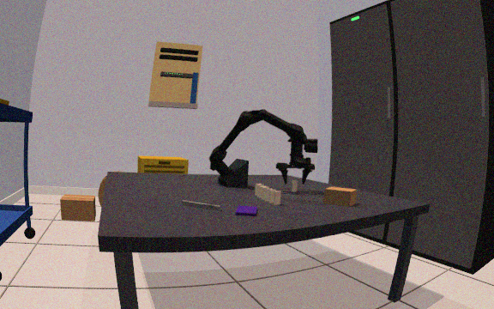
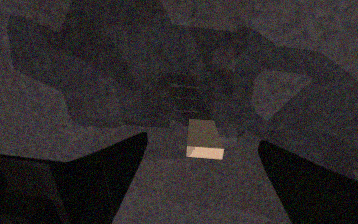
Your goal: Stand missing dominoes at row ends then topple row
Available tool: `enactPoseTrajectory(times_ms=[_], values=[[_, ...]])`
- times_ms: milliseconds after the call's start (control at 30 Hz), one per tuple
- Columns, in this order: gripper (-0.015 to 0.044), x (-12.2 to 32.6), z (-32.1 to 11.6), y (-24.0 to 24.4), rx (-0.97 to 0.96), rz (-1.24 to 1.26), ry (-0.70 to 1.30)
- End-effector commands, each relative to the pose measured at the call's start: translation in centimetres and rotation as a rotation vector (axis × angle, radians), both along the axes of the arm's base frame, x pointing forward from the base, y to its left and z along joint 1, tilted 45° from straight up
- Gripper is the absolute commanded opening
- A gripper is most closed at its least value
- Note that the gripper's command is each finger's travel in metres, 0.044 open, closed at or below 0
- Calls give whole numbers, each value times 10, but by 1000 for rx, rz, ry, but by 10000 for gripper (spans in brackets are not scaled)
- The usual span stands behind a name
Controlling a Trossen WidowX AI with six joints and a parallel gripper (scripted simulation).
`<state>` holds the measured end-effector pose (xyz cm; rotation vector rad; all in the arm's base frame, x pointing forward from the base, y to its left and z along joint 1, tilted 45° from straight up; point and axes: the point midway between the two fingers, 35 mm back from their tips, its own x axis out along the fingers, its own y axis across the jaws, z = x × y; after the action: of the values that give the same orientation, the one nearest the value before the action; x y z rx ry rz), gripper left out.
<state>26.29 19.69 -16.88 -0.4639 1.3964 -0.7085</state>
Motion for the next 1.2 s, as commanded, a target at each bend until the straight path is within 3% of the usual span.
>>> enactPoseTrajectory(times_ms=[0,100,533,900,1167], values=[[440,0,-5,-7,-5,2,3],[440,0,-7,-9,-5,2,3],[107,0,-7,-9,-5,2,3],[107,1,-2,-2,-4,5,4],[107,-1,74,74,4,41,22]])
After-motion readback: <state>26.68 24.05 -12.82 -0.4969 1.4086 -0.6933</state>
